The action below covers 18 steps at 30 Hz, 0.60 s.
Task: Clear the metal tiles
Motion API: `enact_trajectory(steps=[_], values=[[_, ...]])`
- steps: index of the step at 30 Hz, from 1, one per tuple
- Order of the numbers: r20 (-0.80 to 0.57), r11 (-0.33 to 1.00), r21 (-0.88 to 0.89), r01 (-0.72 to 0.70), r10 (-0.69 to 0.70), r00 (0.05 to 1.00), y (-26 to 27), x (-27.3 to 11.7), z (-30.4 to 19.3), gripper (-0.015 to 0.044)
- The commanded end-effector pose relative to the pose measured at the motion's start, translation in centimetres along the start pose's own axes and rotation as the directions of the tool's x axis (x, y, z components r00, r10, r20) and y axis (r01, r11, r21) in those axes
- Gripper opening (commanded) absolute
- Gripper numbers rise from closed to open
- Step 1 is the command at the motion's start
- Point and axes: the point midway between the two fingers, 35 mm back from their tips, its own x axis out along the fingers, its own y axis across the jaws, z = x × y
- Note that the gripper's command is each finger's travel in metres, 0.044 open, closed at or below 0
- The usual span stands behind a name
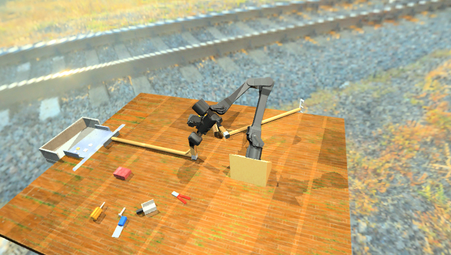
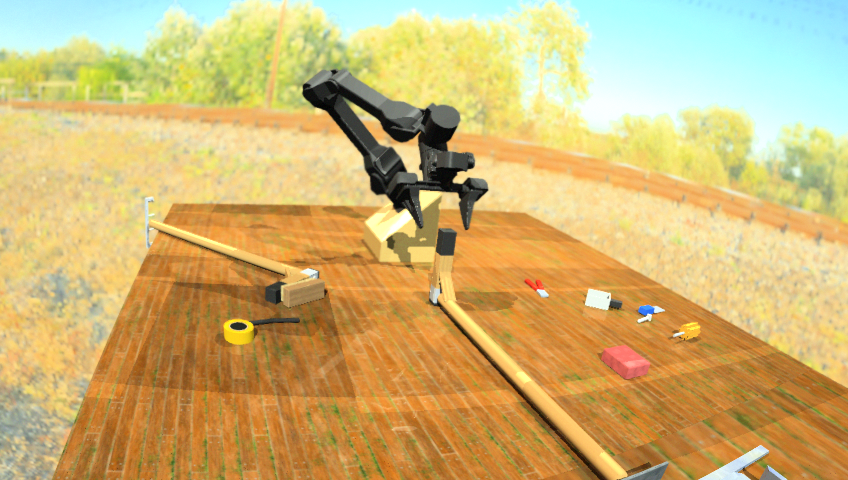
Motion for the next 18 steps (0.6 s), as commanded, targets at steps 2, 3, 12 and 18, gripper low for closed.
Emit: enact_trajectory(steps=[2, 3, 12, 18], values=[[-0.013, 1.0, 0.006, -0.009, 0.009, 1.0, 0.2, 0.1, -0.3, 0.044], [-0.014, 1.0, 0.006, -0.009, 0.009, 1.0, 0.2, -0.2, -0.2, 0.044], [-0.012, 1.0, 0.01, -0.01, 0.01, 1.0, 0.3, -3.0, 1.0, 0.044], [-0.009, 1.0, 0.011, -0.008, 0.008, 1.0, 0.1, -4.6, 1.4, 0.044]])
